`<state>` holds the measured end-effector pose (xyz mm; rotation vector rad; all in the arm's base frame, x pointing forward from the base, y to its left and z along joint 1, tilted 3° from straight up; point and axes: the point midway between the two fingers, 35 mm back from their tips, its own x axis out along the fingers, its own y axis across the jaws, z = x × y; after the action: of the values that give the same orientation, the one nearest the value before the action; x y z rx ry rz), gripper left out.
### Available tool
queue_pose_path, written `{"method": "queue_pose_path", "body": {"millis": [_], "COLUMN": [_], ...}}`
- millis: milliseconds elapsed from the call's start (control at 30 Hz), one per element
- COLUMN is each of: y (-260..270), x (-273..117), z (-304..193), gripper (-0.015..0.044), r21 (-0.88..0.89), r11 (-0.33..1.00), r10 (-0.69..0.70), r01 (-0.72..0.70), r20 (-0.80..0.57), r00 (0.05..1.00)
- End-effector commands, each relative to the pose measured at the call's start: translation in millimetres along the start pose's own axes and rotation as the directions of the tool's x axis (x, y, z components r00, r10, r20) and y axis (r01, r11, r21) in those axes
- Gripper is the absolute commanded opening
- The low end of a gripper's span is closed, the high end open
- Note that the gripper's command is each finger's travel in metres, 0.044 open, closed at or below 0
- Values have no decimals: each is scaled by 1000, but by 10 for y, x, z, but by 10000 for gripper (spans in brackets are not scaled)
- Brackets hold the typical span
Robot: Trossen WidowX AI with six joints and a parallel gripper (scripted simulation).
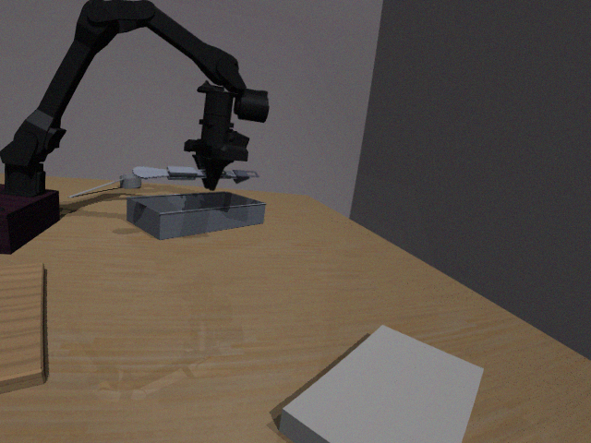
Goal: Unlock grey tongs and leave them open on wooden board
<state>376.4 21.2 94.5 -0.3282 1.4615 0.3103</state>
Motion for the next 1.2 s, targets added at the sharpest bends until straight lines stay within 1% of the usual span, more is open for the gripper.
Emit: {"method": "queue_pose_path", "body": {"millis": [0, 233, 500, 667, 833, 1000, 1167], "y": [-103, -304, -537, -669, -799, -925, -1049], "x": [-12, -20, -30, -35, -41, -47, -53], "z": [-33, -112, -223, -292, -366, -445, -530], "gripper": [-150, -150, -150, -150, -150, -150, -150], "r21": [156, 442, 719, 850, 943, 992, 996], "r11": [988, 897, 695, 526, 334, 127, -86], "r10": [3, 1, -2, -3, -4, -6, -7], "r01": [-4, -3, -1, -1, -1, -1, -1], "r20": [4, 5, 4, 3, 3, 1, 0], "r00": [1000, 1000, 1000, 1000, 1000, 1000, 1000]}}
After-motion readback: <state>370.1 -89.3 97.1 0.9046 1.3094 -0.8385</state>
